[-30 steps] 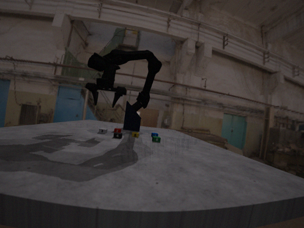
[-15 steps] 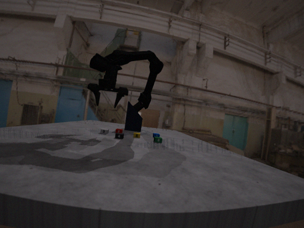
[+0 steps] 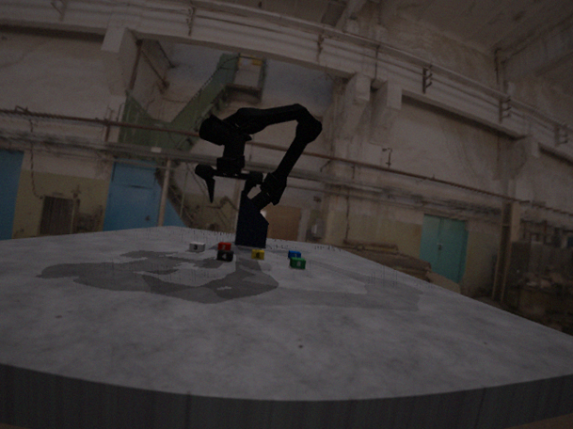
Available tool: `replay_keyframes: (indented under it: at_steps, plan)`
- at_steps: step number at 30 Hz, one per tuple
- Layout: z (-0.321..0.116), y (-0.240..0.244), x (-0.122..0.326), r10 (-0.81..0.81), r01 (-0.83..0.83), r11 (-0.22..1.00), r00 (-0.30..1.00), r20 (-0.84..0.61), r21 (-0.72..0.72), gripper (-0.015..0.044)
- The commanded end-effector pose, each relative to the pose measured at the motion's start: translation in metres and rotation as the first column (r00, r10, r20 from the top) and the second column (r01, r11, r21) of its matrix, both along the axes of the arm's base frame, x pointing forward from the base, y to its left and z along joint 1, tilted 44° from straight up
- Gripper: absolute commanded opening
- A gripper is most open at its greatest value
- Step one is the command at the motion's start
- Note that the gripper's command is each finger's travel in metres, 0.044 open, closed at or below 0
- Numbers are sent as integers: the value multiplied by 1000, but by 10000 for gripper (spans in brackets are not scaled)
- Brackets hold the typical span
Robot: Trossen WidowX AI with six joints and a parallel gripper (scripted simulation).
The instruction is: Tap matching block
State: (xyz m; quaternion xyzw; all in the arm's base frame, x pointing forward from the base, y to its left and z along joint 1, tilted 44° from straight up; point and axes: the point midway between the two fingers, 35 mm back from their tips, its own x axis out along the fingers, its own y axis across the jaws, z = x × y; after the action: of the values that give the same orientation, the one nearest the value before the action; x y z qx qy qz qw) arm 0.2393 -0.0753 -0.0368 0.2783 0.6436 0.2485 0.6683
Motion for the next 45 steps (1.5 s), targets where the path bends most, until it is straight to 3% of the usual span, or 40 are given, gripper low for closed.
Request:
replay_keyframes:
  at_steps: [1, 21, 29, 45]
  plan:
    - [4, 11, -16, 7, -7, 1000, 1000, -1, -3, 400]
    - [5, 12, -14, 7, -7, 1000, 1000, -1, -4, 400]
    - [71, 76, 51, 7, -7, 1000, 1000, 2, 1, 400]
    - [73, 78, 52, 7, -7, 1000, 1000, 2, 2, 400]
